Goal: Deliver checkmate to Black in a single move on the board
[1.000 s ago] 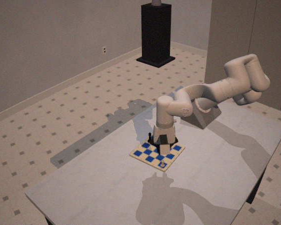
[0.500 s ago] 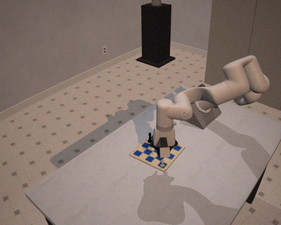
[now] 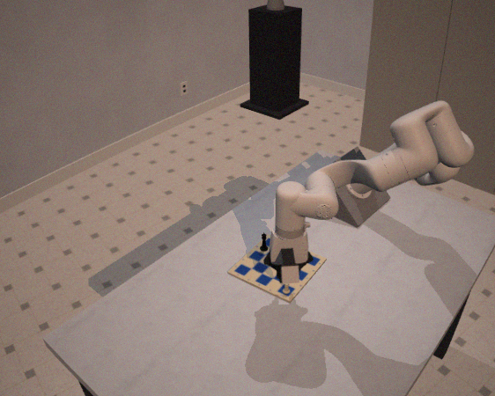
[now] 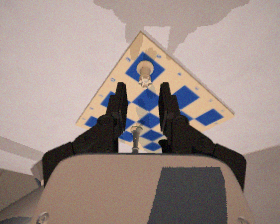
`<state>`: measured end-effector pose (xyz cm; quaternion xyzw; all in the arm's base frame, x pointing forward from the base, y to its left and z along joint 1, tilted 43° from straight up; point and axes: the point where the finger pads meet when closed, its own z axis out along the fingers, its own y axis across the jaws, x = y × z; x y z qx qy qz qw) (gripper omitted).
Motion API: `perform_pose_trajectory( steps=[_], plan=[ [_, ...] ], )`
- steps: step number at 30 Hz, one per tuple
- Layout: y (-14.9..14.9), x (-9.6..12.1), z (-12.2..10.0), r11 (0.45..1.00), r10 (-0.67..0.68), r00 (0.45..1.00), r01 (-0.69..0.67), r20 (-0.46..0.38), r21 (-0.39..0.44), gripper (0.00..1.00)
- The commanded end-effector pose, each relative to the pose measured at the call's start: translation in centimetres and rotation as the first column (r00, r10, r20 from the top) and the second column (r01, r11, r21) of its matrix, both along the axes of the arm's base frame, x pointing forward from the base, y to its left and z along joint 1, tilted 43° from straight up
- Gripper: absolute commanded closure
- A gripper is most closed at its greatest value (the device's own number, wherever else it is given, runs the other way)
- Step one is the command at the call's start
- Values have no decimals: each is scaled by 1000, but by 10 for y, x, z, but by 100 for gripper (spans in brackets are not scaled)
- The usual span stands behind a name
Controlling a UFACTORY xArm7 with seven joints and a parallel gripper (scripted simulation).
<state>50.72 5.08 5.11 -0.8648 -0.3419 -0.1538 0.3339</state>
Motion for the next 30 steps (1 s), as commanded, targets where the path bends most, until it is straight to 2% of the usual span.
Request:
perform_pose_trajectory(
  steps=[1,30],
  plan=[
    [-1,2,-1,1000,-4,1000,4,4,-2,63],
    [5,2,-6,1000,-4,1000,4,4,-2,63]
  ],
)
